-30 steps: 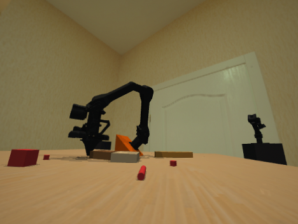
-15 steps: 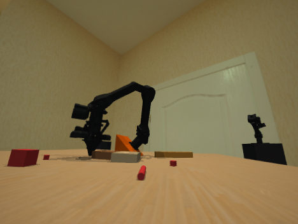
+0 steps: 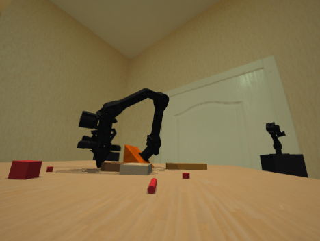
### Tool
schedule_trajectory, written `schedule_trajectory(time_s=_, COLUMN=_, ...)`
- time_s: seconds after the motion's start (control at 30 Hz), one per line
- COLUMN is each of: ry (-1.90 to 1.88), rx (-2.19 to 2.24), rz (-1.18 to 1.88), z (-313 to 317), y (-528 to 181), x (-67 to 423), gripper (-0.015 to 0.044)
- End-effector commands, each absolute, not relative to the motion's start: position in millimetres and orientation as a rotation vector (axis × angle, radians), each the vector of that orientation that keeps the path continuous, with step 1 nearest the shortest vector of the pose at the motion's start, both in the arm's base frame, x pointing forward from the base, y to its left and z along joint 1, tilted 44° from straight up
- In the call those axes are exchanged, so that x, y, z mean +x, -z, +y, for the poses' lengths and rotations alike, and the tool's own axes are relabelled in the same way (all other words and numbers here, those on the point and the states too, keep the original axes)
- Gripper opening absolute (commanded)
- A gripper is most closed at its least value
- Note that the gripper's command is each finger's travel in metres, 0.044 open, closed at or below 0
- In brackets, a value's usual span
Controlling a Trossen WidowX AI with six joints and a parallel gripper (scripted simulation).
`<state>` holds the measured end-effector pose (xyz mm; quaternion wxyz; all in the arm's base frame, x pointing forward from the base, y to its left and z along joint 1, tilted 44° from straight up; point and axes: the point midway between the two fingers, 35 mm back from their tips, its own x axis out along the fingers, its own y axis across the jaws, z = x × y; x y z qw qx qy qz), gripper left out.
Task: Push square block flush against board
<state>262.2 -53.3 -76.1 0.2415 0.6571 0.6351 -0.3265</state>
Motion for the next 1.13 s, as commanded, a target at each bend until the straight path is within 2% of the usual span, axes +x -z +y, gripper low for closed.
schedule_trajectory(time_s=0.0, ry=0.894, rx=1.806, rz=1.747, z=-47, y=72, x=260, gripper=0.0000)
schedule_trajectory(time_s=1.1, ry=0.894, rx=1.806, rz=1.747, z=-46, y=70, x=259, gripper=0.0000)
